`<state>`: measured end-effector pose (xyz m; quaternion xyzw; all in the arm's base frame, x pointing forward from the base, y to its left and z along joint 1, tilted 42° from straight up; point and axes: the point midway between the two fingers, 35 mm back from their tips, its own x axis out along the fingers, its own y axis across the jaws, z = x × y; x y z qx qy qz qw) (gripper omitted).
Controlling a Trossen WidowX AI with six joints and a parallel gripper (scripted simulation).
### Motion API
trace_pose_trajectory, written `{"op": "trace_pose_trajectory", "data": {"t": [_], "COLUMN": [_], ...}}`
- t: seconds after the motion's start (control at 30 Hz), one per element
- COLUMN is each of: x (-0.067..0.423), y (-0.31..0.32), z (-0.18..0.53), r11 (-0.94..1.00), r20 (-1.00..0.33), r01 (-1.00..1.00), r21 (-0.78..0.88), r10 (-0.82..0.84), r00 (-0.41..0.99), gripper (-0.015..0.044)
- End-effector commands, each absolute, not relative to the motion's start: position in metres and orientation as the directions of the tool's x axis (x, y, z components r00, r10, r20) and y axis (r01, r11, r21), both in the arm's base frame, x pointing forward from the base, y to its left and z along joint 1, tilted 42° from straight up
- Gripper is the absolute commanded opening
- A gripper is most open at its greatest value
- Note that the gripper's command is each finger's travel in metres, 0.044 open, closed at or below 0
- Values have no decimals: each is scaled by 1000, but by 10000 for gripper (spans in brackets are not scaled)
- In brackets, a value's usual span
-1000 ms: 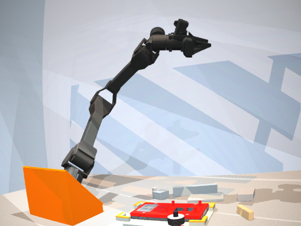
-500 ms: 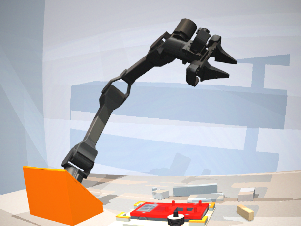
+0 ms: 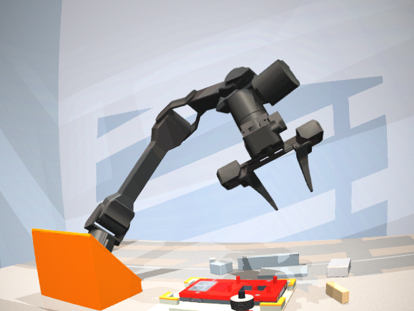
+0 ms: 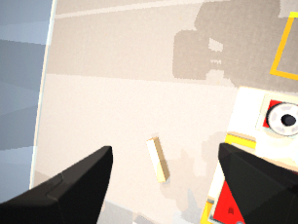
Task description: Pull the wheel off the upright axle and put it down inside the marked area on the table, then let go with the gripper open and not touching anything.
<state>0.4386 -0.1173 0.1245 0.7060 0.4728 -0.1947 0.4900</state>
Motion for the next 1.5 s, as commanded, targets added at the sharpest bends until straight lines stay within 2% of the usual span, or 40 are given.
{"op": "trace_pose_trajectory", "data": {"t": [0.0,0.13,0.2,0.73,1.1,1.33,1.47], "x": [414,382,375,370,373,371,371], "y": [-103,-86,-83,-76,-32,-27,-30], "z": [74,32,25,29,-22,-26,-24], "r11": [-63,-37,-29,-29,-29,-29,-22], "r20": [-778,-762,-751,-751,-749,-749,-751], "r01": [949,996,999,999,999,999,999], "r21": [310,82,39,39,40,40,41], "r10": [556,642,658,658,660,661,659], "r00": [291,87,49,48,49,49,46], "gripper": [300,300,300,300,300,300,195]}}
